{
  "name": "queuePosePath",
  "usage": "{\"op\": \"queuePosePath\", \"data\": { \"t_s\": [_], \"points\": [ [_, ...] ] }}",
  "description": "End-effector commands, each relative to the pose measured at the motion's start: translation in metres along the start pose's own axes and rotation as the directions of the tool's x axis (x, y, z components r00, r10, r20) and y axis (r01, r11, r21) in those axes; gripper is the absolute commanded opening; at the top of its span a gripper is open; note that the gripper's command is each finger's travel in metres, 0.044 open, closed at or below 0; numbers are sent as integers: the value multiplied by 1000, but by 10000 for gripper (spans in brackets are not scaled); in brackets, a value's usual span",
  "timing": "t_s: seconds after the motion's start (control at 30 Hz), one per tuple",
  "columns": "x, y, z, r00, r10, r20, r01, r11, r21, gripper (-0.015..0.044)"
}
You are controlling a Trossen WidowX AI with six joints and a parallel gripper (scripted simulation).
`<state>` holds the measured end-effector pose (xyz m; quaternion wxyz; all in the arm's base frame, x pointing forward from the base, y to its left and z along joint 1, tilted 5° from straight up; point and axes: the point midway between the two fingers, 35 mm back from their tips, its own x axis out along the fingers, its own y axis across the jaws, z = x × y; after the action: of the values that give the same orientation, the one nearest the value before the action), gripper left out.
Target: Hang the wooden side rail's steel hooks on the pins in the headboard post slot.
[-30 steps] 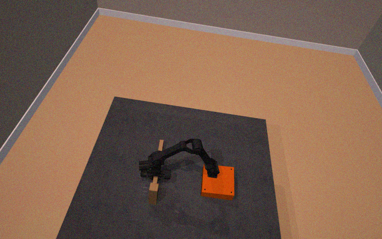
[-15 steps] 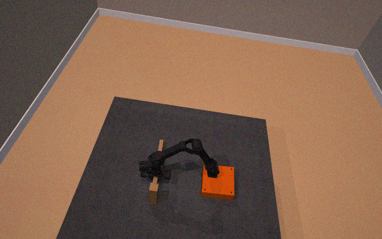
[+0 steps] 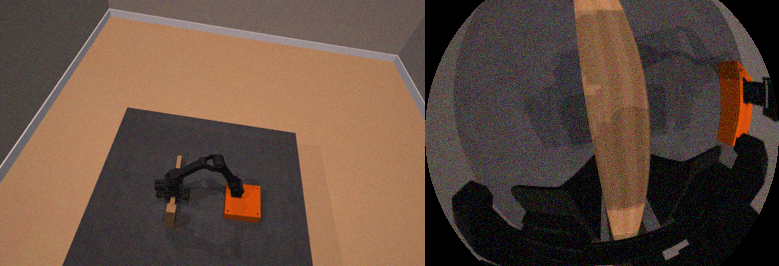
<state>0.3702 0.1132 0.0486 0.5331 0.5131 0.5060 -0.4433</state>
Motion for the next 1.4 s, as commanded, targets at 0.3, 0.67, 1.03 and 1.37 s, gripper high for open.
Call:
{"op": "queuePosePath", "data": {
  "t_s": [0.3,0.67,1.03,1.37],
  "points": [
    [0,1,-1,1000,8,-8,-8,1000,-3,0],
    [2,1,-1,1000,8,-8,-8,1000,-3,0],
    [3,1,-1,1000,8,-8,-8,1000,-3,0],
    [5,-1,0,1000,-1,0,1,1000,0,26]
  ]
}}
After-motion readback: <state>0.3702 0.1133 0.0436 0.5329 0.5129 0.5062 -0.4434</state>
